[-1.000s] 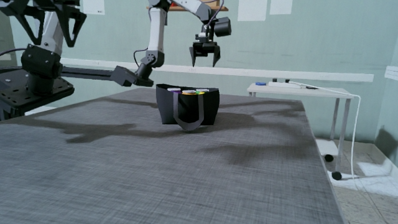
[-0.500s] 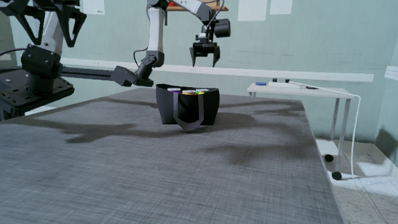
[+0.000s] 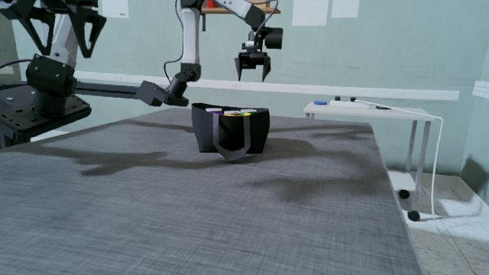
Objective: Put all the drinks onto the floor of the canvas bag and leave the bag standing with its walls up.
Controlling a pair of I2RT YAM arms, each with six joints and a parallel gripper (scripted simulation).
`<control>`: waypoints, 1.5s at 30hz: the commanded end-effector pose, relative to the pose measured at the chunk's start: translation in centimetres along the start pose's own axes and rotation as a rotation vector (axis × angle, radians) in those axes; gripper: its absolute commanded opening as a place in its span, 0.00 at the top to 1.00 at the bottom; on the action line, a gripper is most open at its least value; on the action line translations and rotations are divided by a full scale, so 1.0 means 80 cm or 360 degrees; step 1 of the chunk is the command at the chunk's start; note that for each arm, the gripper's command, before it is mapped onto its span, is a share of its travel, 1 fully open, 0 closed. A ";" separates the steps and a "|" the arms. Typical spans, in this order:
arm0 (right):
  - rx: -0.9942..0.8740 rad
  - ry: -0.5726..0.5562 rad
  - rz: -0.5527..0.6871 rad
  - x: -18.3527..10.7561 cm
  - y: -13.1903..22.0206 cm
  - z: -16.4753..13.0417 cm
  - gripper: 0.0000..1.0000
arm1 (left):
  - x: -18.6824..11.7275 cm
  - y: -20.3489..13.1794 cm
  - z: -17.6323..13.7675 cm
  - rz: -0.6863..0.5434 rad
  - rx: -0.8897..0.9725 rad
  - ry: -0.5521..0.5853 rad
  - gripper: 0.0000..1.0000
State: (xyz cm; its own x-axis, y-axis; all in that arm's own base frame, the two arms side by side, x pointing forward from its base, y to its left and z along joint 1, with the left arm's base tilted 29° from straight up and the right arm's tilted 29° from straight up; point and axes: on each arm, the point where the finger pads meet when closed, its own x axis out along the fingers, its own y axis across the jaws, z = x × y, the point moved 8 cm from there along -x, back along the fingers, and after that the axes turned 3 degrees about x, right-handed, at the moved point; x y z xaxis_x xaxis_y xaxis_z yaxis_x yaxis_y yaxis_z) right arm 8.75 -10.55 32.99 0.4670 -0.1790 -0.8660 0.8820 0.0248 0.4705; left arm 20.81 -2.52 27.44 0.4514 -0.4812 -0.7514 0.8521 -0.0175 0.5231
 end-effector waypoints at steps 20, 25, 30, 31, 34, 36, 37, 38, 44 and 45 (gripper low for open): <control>-0.0020 -0.0002 0.0019 -0.005 0.001 -0.004 0.14 | -0.034 -0.008 -0.020 0.0003 0.0078 -0.0042 0.14; -0.0020 -0.0002 0.0019 -0.005 0.001 -0.004 0.14 | -0.030 -0.008 -0.026 -0.0008 0.0062 -0.0035 0.14; -0.0020 -0.0002 0.0019 -0.005 0.001 -0.004 0.14 | -0.048 -0.008 -0.045 -0.0025 0.0068 -0.0063 0.14; -0.0020 -0.0002 0.0019 -0.005 0.001 -0.004 0.14 | -0.051 -0.009 -0.048 -0.0025 0.0034 -0.0063 0.14; -0.0019 -0.0002 0.0019 -0.005 0.001 -0.004 0.14 | -0.058 -0.010 -0.057 -0.0027 -0.0068 -0.0064 0.14; -0.0020 -0.0002 0.0019 -0.005 0.001 -0.004 0.14 | -0.069 -0.013 -0.055 -0.0001 0.0018 0.0097 0.14; -0.0020 -0.0002 0.0019 -0.005 0.001 -0.004 0.14 | -0.071 -0.013 -0.056 0.0005 0.0007 0.0110 0.14; -0.0020 -0.0002 0.0019 -0.005 0.001 -0.004 0.14 | -0.073 -0.014 -0.059 0.0004 -0.0007 0.0128 0.14; -0.0208 -0.0126 0.0058 0.007 0.014 0.014 0.14 | -0.050 -0.003 -0.072 0.0069 -0.0142 0.0181 0.14; -0.0257 -0.0129 0.0060 0.016 0.021 0.023 0.14 | -0.051 0.003 -0.074 0.0101 -0.0178 0.0217 0.14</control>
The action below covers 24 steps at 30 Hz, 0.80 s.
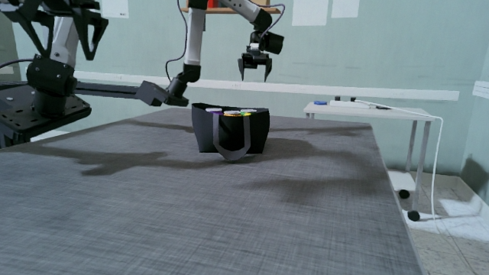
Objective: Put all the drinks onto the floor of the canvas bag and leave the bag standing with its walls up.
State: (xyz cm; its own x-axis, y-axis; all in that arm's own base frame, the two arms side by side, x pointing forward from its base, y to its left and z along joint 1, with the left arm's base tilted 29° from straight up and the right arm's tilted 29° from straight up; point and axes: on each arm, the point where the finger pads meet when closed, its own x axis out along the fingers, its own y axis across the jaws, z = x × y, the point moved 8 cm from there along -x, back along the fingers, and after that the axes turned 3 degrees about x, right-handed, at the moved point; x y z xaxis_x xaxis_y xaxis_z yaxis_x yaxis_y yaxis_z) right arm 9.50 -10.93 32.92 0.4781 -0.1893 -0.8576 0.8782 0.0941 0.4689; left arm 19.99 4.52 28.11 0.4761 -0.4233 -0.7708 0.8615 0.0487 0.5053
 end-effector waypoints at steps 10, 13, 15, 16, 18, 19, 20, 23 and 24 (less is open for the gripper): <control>-0.0735 -0.0380 0.0251 0.038 0.078 0.040 0.14 | 0.010 0.055 -0.007 0.0430 -0.0459 0.0303 0.14; -0.0765 -0.0384 0.0260 0.041 0.082 0.038 0.14 | 0.010 0.057 -0.006 0.0447 -0.0475 0.0305 0.14; -0.0852 -0.0415 0.0304 0.047 0.095 0.038 0.14 | 0.010 0.066 -0.004 0.0520 -0.0530 0.0309 0.14; -0.0913 -0.0446 0.0349 0.049 0.106 0.038 0.14 | 0.010 0.071 -0.002 0.0582 -0.0580 0.0314 0.14; -0.1012 -0.0508 0.0411 0.050 0.121 0.035 0.14 | 0.009 0.081 0.000 0.0674 -0.0666 0.0308 0.14; -0.1062 -0.0533 0.0440 0.052 0.129 0.033 0.14 | 0.009 0.085 0.002 0.0720 -0.0705 0.0301 0.14; -0.1108 -0.0558 0.0471 0.053 0.137 0.031 0.14 | 0.008 0.090 0.004 0.0767 -0.0744 0.0291 0.14; -0.1241 -0.0634 0.0564 0.057 0.159 0.023 0.14 | 0.005 0.104 0.010 0.0907 -0.0864 0.0246 0.14; -0.1282 -0.0660 0.0598 0.057 0.167 0.019 0.14 | 0.004 0.109 0.012 0.0956 -0.0904 0.0225 0.14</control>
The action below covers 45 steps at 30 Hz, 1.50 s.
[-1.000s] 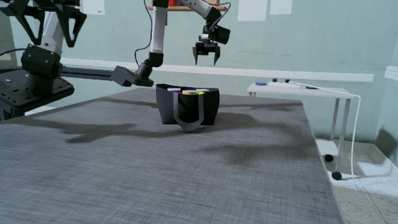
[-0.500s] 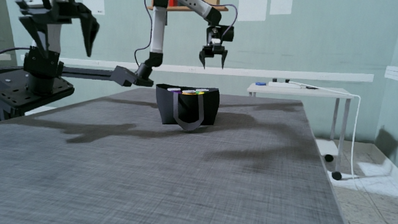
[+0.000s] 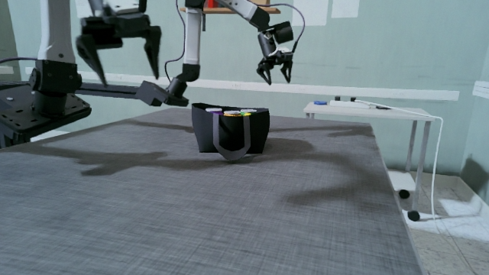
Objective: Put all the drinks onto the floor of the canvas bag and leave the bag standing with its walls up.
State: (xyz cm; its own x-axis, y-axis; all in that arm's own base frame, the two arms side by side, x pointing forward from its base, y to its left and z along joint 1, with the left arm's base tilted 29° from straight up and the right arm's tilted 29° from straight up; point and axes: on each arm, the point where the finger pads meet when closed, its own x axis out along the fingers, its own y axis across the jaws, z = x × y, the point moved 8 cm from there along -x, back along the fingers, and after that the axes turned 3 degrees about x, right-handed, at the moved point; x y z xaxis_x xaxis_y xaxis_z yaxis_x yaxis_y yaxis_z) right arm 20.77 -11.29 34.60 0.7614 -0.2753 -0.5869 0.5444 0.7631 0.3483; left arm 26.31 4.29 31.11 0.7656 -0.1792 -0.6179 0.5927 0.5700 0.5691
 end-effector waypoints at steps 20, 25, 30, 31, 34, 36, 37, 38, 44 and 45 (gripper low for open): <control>-0.0731 -0.0802 0.0608 0.029 0.167 0.023 0.14 | -0.024 0.059 0.099 0.0827 -0.1188 -0.0739 0.14; -0.0778 -0.0896 0.0692 0.023 0.189 0.017 0.14 | -0.030 0.061 0.110 0.0852 -0.1355 -0.0890 0.14; -0.0792 -0.0863 0.0740 0.023 0.199 0.007 0.14 | -0.013 0.055 0.110 0.0800 -0.1340 -0.0837 0.14; -0.0782 -0.0847 0.0741 0.021 0.197 0.008 0.14 | -0.020 0.054 0.112 0.0803 -0.1283 -0.0835 0.14; -0.0773 -0.0945 0.0843 -0.014 0.203 0.020 0.14 | -0.055 0.072 0.132 0.0887 -0.1214 -0.0959 0.14; -0.0759 -0.0984 0.0854 -0.024 0.202 0.024 0.14 | -0.043 0.075 0.132 0.0878 -0.1221 -0.0938 0.14; -0.0764 -0.0959 0.0847 -0.016 0.203 0.023 0.14 | -0.042 0.075 0.132 0.0877 -0.1221 -0.0938 0.14; -0.0753 -0.0979 0.0851 -0.022 0.203 0.024 0.14 | -0.044 0.078 0.132 0.0887 -0.1224 -0.0945 0.14; -0.0745 -0.0985 0.0847 -0.024 0.203 0.025 0.14 | -0.043 0.078 0.131 0.0856 -0.1249 -0.0962 0.14; -0.0749 -0.0968 0.0842 -0.018 0.205 0.024 0.14 | -0.043 0.078 0.131 0.0857 -0.1249 -0.0963 0.14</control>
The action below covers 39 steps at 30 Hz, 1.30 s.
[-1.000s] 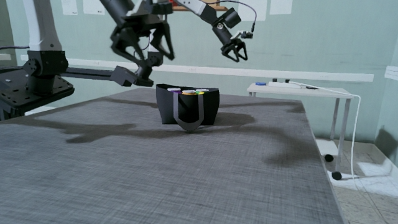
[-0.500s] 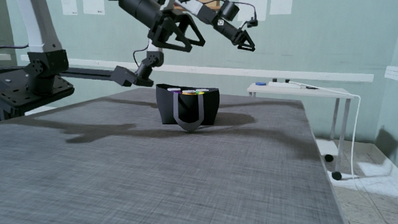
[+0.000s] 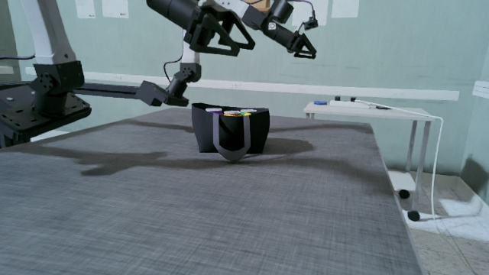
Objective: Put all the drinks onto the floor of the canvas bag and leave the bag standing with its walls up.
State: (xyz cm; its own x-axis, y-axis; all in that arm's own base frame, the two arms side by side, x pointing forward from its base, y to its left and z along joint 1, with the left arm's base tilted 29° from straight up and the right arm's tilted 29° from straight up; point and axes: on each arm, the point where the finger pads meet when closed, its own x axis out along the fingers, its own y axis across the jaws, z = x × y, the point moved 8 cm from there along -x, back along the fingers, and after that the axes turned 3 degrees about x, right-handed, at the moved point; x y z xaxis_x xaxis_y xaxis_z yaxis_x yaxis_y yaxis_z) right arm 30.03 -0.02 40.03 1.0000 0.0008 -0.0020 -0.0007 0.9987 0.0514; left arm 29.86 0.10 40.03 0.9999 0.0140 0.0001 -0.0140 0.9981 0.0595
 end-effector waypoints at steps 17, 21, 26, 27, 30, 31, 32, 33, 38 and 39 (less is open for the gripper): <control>0.0011 -0.0082 -0.0007 -0.019 0.002 0.026 0.14 | -0.010 0.002 0.033 -0.0019 -0.0030 -0.0113 0.14; 0.0011 -0.0079 -0.0012 -0.016 0.001 0.025 0.14 | -0.012 0.000 0.027 -0.0033 -0.0031 -0.0060 0.14; 0.0011 -0.0055 -0.0019 -0.016 -0.001 0.017 0.14 | -0.014 0.000 0.027 -0.0033 -0.0029 -0.0061 0.14; 0.0011 -0.0050 -0.0020 -0.016 -0.001 0.016 0.14 | -0.014 0.000 0.027 -0.0033 -0.0029 -0.0063 0.14; 0.0006 -0.0034 -0.0004 -0.009 0.001 0.011 0.14 | -0.007 -0.001 0.017 -0.0033 -0.0019 -0.0052 0.14; 0.0011 -0.0038 -0.0022 -0.017 -0.002 0.014 0.14 | -0.014 0.000 0.028 -0.0032 -0.0030 -0.0081 0.14; 0.0011 -0.0038 -0.0024 -0.017 -0.002 0.014 0.14 | -0.014 0.000 0.027 -0.0033 -0.0030 -0.0077 0.14; 0.0011 -0.0041 -0.0025 -0.017 -0.002 0.014 0.14 | -0.013 0.000 0.025 -0.0032 -0.0030 -0.0073 0.14; 0.0011 -0.0028 -0.0031 -0.017 -0.004 0.009 0.14 | -0.010 -0.001 0.019 -0.0032 -0.0030 -0.0049 0.14; 0.0011 -0.0025 -0.0022 -0.017 -0.002 0.009 0.14 | -0.010 -0.001 0.017 -0.0033 -0.0030 -0.0046 0.14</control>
State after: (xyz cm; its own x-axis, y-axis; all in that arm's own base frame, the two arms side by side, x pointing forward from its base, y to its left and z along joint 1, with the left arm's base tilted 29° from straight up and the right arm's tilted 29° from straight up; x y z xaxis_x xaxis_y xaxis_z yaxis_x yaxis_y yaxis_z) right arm 29.90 -0.02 40.25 1.0000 -0.0007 0.0013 0.0007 0.9986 0.0525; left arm 29.88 0.00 40.33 1.0000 0.0000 0.0048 -0.0003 0.9986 0.0523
